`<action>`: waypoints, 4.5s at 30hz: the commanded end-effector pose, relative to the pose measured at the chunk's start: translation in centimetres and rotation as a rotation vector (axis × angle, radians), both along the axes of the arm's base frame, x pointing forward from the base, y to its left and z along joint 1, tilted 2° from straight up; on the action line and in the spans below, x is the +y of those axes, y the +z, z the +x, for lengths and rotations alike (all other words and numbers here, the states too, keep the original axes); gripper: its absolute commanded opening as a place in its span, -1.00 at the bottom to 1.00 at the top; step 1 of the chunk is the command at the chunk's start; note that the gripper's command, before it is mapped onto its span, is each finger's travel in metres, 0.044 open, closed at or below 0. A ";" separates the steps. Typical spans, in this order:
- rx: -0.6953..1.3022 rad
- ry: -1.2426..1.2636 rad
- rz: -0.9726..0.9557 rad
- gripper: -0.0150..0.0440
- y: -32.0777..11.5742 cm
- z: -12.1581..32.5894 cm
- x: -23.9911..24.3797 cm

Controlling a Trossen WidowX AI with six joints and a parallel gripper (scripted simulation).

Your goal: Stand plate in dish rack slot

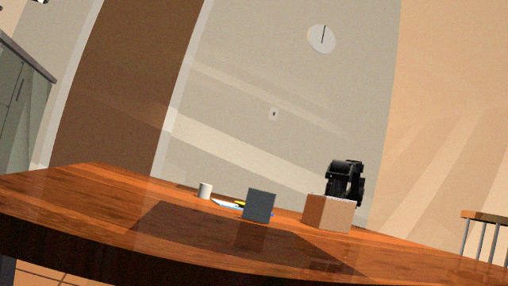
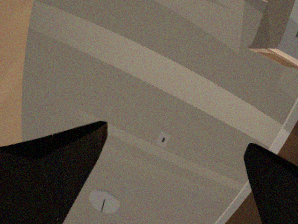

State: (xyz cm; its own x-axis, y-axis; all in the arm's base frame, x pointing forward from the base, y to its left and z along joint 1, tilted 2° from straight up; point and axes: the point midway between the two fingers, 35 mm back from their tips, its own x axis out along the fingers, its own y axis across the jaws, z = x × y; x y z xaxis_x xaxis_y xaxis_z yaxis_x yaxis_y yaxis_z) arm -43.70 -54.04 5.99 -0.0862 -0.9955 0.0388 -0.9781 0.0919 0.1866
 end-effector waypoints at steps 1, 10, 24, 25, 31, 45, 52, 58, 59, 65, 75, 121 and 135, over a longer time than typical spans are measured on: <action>0.000 0.000 0.001 0.86 0.0 0.1 -0.1; 0.069 0.041 0.059 0.86 0.1 5.3 -3.8; 0.280 0.170 0.165 0.86 -0.1 15.8 -8.8; 0.296 0.180 0.172 0.86 -0.1 16.5 -9.1; 0.393 0.241 0.212 0.86 -0.2 21.3 -10.4; 0.648 0.415 0.281 0.86 -0.7 32.5 -11.5; 0.786 0.494 0.312 0.86 -1.1 36.9 -11.1; 0.909 0.571 0.331 0.86 -1.4 40.8 -10.4; 0.929 0.586 0.332 0.86 -1.5 41.6 -10.2; 1.041 0.674 0.332 0.86 -1.7 45.8 -9.1; 1.238 0.826 0.314 0.86 -2.1 52.5 -6.4; 2.225 1.648 -0.235 0.86 -4.1 73.8 17.6; 2.476 1.891 -0.598 0.86 -4.6 75.7 26.6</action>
